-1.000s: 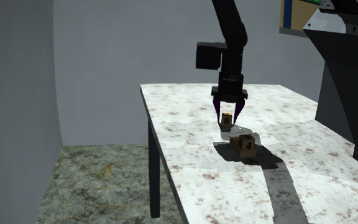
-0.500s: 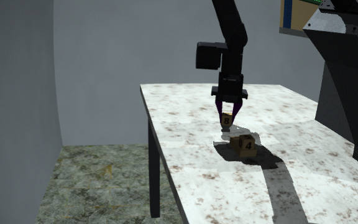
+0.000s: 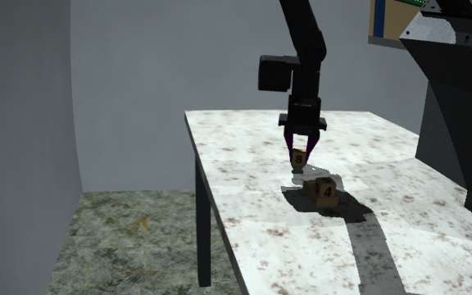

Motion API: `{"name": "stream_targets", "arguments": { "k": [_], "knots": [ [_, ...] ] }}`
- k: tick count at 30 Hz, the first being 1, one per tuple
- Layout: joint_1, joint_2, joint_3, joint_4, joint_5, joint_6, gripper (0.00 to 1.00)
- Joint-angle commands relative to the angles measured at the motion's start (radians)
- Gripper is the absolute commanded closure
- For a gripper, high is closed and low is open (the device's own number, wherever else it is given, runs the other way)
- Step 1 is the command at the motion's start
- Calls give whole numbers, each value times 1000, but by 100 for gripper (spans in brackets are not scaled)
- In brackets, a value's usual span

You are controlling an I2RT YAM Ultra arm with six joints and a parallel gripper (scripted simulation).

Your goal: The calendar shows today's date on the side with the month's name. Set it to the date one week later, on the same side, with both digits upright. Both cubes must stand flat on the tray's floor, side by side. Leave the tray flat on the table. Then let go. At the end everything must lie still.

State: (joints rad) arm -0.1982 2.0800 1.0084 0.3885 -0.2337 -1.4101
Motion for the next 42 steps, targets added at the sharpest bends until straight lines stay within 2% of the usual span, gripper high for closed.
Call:
{"name": "stream_targets", "arguments": {
  "k": [1,14,18,28,34,42],
  "knots": [
    [-1,-5,1,2,-1,1,74],
    [-5,-27,-16,-3,-4,-1,74],
    [-17,-99,-70,-23,-13,-9,74],
    [-68,-362,-223,-142,-52,-43,74],
    [-78,-407,-242,-170,-60,-49,74],
    [-79,-413,-244,-174,-61,-50,74]
  ]
}}
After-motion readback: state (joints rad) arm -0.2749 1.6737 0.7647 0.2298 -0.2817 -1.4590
